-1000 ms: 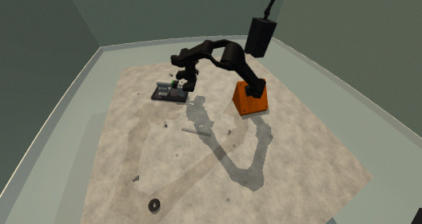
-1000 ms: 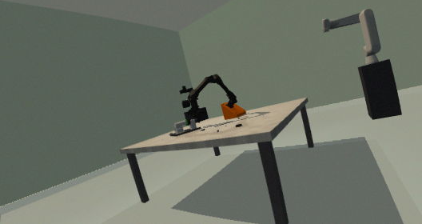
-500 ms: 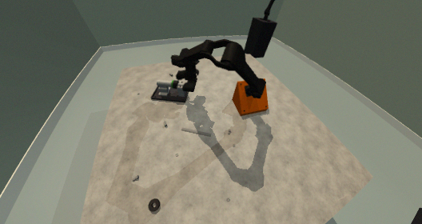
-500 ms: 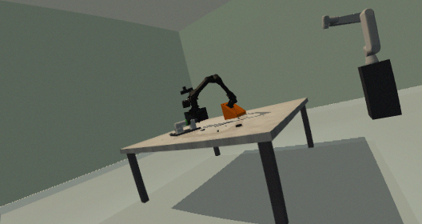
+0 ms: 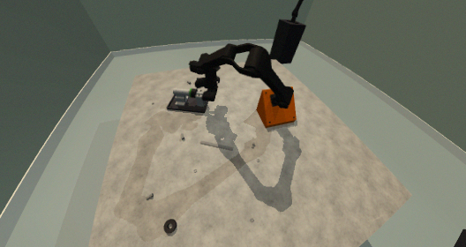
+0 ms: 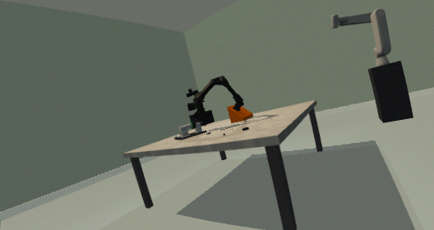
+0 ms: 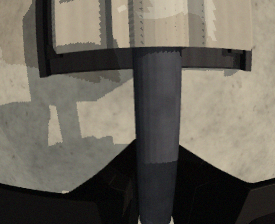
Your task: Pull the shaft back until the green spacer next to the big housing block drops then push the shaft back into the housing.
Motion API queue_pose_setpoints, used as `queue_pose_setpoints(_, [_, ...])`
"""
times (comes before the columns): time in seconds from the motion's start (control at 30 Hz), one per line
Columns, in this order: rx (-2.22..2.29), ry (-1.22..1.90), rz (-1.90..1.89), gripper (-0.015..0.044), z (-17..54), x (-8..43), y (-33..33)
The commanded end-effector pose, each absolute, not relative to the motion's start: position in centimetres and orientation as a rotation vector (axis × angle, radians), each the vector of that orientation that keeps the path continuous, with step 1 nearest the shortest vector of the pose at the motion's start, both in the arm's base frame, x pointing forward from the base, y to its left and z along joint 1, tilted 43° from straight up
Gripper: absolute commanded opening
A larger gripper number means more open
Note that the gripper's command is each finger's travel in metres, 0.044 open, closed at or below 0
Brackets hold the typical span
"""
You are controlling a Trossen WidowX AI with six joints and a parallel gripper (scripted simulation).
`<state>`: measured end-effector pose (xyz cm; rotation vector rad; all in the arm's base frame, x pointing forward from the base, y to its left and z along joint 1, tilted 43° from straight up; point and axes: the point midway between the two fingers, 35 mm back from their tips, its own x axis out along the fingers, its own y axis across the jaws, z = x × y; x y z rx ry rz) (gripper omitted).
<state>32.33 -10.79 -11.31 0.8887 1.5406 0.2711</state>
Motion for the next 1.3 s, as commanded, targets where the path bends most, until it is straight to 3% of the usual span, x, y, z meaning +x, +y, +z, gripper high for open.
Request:
queue_pose_setpoints(0.0, [0.887,1.543,0.275,0.0000,-11.29,32.17,-10.71])
queue_pose_setpoints(1.27, [0.887,1.544,0.275,0.0000,-11.21,31.77,-10.58])
